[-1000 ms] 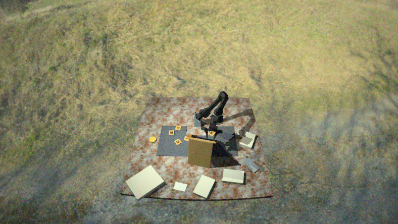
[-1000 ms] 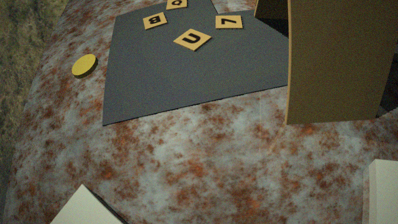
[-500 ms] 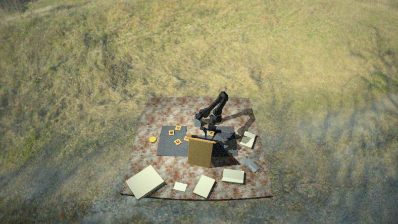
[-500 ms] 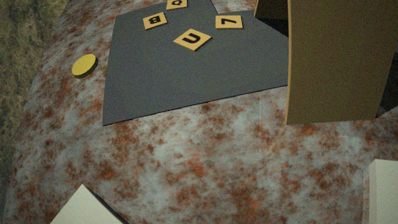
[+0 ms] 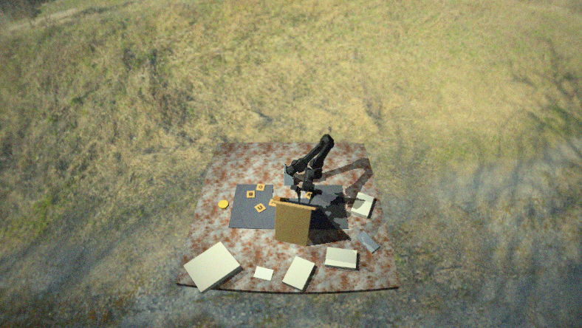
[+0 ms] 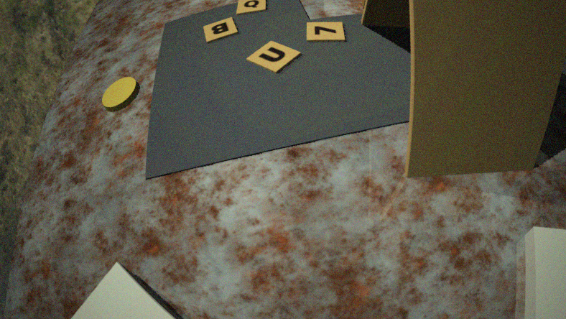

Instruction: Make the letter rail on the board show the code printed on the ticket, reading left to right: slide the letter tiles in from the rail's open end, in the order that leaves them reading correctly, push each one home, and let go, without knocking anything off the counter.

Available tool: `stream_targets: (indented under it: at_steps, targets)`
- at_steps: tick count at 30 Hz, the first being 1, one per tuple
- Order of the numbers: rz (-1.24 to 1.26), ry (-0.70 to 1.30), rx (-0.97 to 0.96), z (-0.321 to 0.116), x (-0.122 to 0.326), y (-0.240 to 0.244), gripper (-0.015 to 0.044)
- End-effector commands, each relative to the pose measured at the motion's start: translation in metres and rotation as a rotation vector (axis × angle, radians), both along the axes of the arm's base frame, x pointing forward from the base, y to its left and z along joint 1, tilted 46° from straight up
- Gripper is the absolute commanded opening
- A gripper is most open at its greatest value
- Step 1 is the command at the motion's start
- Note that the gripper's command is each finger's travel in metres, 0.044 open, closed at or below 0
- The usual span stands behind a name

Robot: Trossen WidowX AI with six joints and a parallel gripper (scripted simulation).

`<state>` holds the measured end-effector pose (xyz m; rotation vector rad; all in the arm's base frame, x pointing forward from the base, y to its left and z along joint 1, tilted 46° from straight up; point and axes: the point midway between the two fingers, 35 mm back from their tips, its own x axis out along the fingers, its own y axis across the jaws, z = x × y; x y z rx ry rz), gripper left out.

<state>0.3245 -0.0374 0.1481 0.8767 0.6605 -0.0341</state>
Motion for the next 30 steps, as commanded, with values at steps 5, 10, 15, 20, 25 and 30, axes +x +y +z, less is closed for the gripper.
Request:
stream_targets:
  at_steps: [5, 10, 15, 20, 25, 30]
  targets:
    - [0.002, 0.002, -0.001, -0.005, -0.002, -0.004, 0.0]
    - [0.002, 0.002, -0.001, -0.007, -0.003, -0.006, 0.0]
    - [-0.001, 0.002, 0.0, -0.006, -0.002, -0.005, 0.0079]
    - [-0.001, 0.002, 0.0, -0.006, -0.002, -0.005, 0.021]
    - [0.002, 0.002, -0.001, -0.002, -0.008, -0.007, 0.0295]
    - [0.002, 0.003, -0.001, 0.002, -0.013, -0.009, 0.0295]
